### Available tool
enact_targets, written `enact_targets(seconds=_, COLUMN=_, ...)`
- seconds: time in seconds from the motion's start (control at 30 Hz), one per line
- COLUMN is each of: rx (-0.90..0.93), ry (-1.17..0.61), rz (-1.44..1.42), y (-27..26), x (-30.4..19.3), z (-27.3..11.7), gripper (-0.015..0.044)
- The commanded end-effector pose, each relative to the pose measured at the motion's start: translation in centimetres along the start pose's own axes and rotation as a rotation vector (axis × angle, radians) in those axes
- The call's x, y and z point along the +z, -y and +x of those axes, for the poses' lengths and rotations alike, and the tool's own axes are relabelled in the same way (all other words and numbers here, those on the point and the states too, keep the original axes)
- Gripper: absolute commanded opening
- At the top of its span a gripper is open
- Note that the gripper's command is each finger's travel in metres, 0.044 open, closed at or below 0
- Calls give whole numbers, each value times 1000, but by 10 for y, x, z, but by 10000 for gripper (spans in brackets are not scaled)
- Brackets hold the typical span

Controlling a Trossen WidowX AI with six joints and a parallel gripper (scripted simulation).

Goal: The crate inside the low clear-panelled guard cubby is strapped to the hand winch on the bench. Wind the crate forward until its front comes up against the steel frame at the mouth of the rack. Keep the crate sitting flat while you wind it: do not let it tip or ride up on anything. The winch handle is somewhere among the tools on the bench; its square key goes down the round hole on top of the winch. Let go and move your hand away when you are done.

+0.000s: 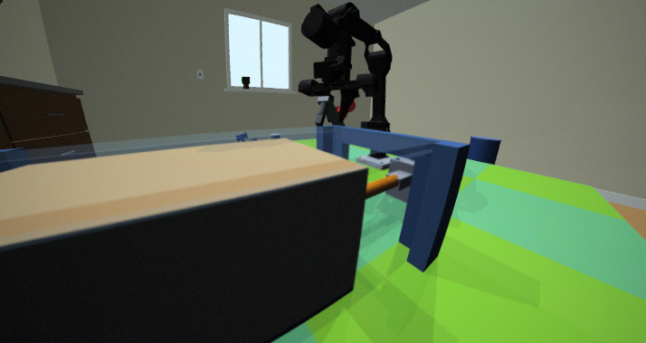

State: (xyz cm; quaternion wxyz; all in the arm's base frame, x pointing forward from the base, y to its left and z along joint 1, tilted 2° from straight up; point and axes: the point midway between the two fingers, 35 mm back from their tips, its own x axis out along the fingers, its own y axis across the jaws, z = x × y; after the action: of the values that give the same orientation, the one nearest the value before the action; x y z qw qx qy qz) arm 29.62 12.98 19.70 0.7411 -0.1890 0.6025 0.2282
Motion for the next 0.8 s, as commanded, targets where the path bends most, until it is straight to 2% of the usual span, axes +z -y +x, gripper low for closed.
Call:
enact_targets(seconds=0.0, rx=38, ry=2, rz=-168, y=-21, x=4, z=-3, gripper=0)
enact_targets(seconds=0.77, rx=163, ry=-110, rz=-1130, y=-95, x=-12, z=3, gripper=0)
